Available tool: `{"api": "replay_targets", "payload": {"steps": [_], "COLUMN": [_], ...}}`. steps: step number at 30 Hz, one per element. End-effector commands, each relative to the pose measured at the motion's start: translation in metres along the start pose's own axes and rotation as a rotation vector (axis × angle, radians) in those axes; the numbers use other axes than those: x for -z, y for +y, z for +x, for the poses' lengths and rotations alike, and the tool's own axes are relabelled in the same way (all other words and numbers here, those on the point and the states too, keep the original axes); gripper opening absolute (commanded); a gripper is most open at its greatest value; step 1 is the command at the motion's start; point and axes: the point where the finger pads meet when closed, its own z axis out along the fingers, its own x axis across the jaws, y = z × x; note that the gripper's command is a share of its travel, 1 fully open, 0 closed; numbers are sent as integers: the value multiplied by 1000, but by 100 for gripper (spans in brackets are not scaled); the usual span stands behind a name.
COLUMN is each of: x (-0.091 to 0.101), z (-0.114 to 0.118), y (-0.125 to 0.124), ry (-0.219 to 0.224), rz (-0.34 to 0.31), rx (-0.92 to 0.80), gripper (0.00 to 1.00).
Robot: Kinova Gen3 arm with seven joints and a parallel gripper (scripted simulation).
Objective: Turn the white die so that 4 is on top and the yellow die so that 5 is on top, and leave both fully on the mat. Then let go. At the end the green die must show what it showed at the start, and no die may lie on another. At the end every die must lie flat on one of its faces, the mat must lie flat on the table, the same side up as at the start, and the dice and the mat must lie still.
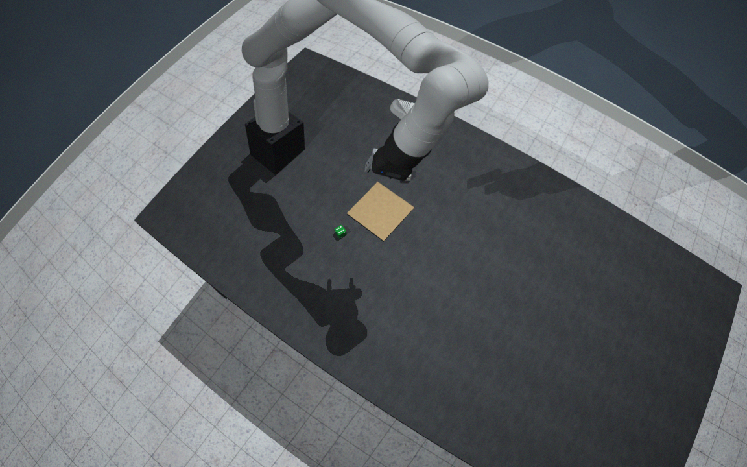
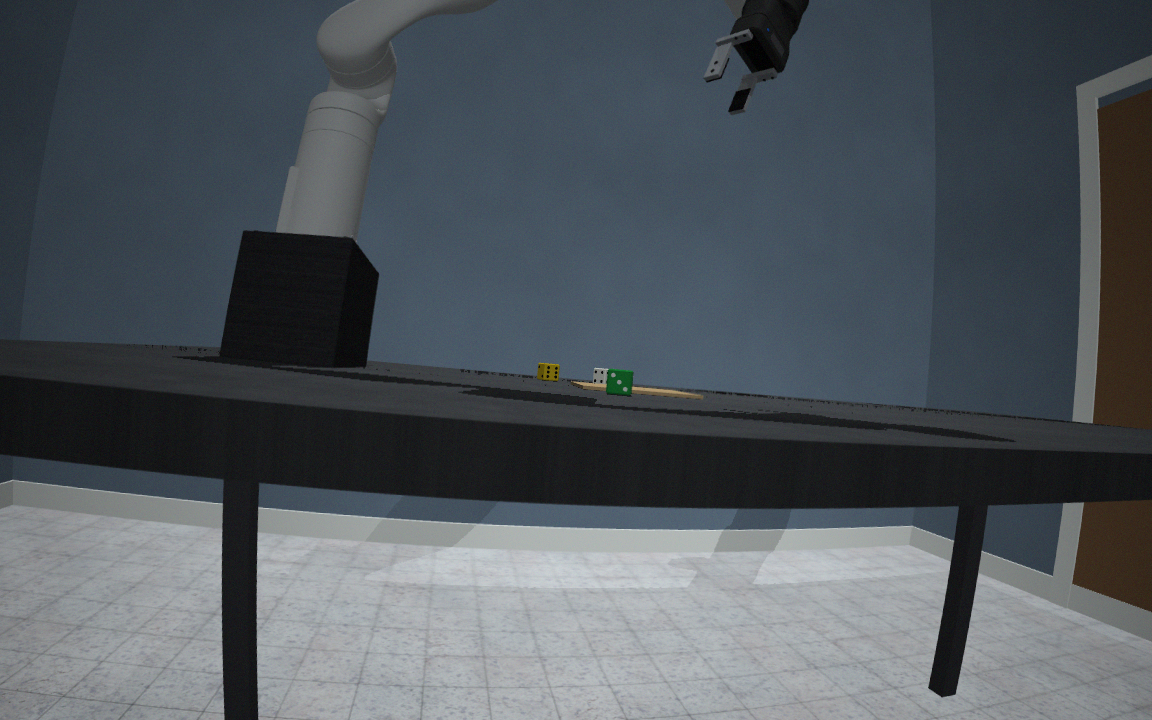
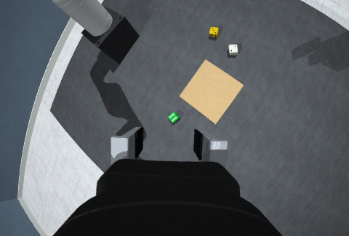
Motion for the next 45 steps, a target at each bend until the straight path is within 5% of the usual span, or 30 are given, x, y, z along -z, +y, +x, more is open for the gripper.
{"api": "replay_targets", "payload": {"steps": [1, 26, 34, 45], "x": [1, -7, -29, -107], "z": [0, 0, 2, 2], "y": [0, 4, 13, 34], "ry": [2, 14, 49, 171], "rz": [-2, 1, 6, 4], "rx": [-1, 11, 44, 142], "gripper": [100, 100, 100, 100]}}
